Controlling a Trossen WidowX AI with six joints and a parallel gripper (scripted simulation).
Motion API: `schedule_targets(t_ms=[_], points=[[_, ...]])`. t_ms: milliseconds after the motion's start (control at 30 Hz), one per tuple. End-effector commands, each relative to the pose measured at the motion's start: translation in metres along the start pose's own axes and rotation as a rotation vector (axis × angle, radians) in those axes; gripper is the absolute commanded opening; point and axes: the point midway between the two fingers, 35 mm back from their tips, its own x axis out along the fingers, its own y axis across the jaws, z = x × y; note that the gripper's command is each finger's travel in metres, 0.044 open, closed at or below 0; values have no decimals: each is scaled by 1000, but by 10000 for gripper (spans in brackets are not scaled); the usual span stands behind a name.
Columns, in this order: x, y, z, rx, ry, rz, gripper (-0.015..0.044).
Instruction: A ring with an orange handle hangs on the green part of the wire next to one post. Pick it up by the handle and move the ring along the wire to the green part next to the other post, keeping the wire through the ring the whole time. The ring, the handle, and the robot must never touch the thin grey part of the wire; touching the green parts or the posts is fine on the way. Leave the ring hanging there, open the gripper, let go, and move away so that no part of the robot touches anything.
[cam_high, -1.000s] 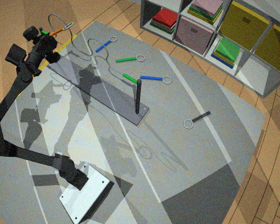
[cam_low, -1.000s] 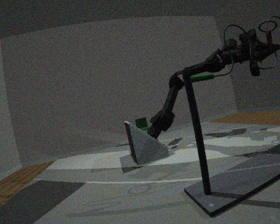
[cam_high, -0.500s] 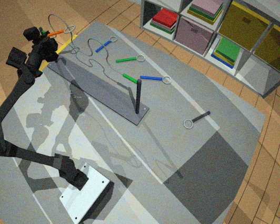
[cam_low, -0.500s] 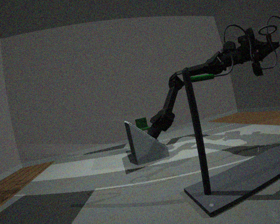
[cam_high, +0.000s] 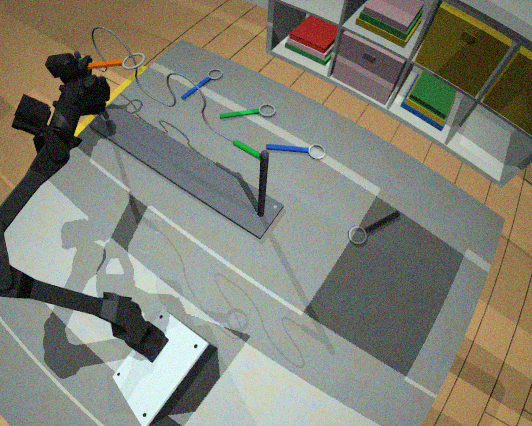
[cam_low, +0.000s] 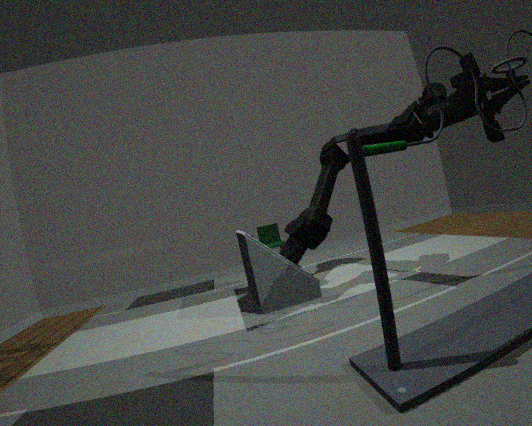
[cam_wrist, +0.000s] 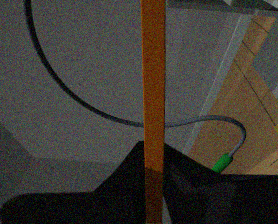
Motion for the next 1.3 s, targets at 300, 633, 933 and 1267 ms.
schedule_targets(t_ms=[300, 633, 933, 1267], points=[[0, 4, 2, 163, -26, 91, -150], [0, 8, 3, 275, -39, 154, -150], [0, 8, 3, 352, -48, 198, -150], [1, 2, -1, 374, -50, 210, -150]])
